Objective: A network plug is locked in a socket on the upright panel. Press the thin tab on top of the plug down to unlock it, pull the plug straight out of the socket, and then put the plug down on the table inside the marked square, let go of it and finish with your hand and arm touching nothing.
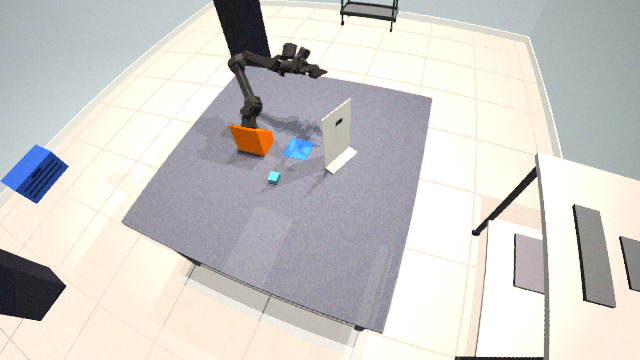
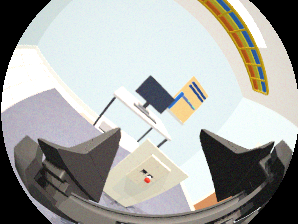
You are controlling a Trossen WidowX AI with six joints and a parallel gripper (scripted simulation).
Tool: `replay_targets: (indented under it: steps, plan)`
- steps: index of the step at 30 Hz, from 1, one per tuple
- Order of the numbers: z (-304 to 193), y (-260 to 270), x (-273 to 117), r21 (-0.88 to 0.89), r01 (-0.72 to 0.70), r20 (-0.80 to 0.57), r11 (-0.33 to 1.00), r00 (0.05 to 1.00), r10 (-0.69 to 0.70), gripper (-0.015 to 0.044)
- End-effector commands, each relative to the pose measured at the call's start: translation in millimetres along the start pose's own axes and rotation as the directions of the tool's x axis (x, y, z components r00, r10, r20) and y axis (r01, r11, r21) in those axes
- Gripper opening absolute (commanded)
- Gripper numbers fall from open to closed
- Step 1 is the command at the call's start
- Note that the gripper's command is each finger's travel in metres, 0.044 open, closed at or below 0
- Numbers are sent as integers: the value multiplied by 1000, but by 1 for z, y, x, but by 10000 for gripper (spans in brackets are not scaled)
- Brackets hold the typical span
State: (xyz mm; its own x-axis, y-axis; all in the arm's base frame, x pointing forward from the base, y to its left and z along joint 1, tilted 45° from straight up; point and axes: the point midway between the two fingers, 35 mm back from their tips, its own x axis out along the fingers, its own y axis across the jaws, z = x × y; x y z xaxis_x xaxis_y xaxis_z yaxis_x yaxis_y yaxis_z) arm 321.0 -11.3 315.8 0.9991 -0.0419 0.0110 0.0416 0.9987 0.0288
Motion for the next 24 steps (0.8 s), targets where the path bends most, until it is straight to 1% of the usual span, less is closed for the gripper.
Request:
replay_targets:
  steps: [1, 9, 10, 16, 24]
  plan:
    - [0, 0, 0, 6, 0, 0, 1000, 1000, 0, 374]
    - [-20, 4, 2, 259, -4, -14, 966, 1000, 8, 164]
    - [-22, 5, 2, 292, -4, -15, 956, 1000, 9, 156]
    - [-38, 8, 3, 484, 0, -26, 875, 1000, 15, 156]
    - [-59, 13, 2, 706, 13, -41, 708, 999, 23, 156]
